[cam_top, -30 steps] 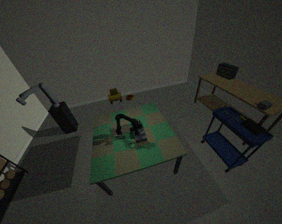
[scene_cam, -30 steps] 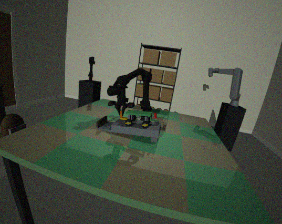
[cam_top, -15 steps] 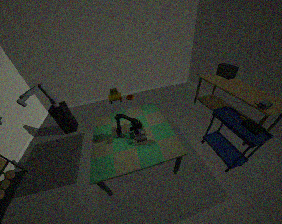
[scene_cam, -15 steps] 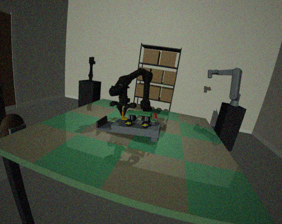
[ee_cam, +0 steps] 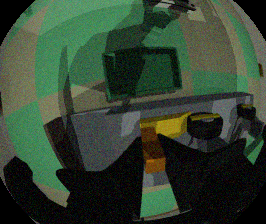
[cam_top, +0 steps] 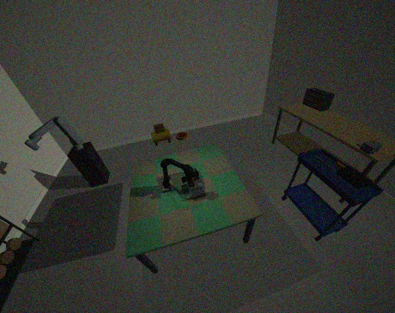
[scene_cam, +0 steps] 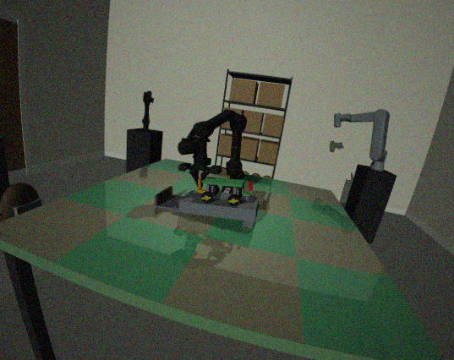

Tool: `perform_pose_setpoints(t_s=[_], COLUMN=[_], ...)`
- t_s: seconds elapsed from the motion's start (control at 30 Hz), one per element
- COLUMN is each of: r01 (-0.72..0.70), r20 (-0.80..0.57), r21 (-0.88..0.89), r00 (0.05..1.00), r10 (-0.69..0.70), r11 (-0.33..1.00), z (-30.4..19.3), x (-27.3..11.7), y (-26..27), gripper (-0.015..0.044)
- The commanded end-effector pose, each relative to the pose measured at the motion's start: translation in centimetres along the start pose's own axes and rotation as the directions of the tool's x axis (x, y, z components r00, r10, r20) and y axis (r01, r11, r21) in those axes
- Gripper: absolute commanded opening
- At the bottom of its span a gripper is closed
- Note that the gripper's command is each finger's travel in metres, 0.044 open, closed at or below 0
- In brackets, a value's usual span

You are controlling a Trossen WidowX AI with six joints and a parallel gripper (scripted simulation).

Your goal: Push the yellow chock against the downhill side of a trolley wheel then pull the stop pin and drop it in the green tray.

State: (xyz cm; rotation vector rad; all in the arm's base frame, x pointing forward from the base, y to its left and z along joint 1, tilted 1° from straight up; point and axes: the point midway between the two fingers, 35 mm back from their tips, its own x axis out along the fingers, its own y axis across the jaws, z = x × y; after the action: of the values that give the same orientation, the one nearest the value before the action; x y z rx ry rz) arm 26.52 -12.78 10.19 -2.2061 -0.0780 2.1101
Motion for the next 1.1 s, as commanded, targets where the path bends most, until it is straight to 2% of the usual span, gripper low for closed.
perform_pose_setpoints(t_s=[0.0,0.1,0.33,0.37,1.07], r01=[0.001,0.001,0.001,0.001,0.004], r20=[0.0,0.0,0.0,0.0,-0.004], r21=[-0.001,-0.001,-0.001,-0.001,0.003], r00=[1.0,1.0,1.0,1.0,1.0], r10=[-0.001,-0.001,-0.001,-0.001,-0.004], r11=[1.0,1.0,1.0,1.0,1.0], z=[0.0,0.0,0.0,0.0,0.0], x=[0.0,0.0,0.0,0.0,-5.9], y=[0.0,0.0,0.0,0.0,0.1], gripper=[0.0,0.0,0.0184,0.019,0.019])
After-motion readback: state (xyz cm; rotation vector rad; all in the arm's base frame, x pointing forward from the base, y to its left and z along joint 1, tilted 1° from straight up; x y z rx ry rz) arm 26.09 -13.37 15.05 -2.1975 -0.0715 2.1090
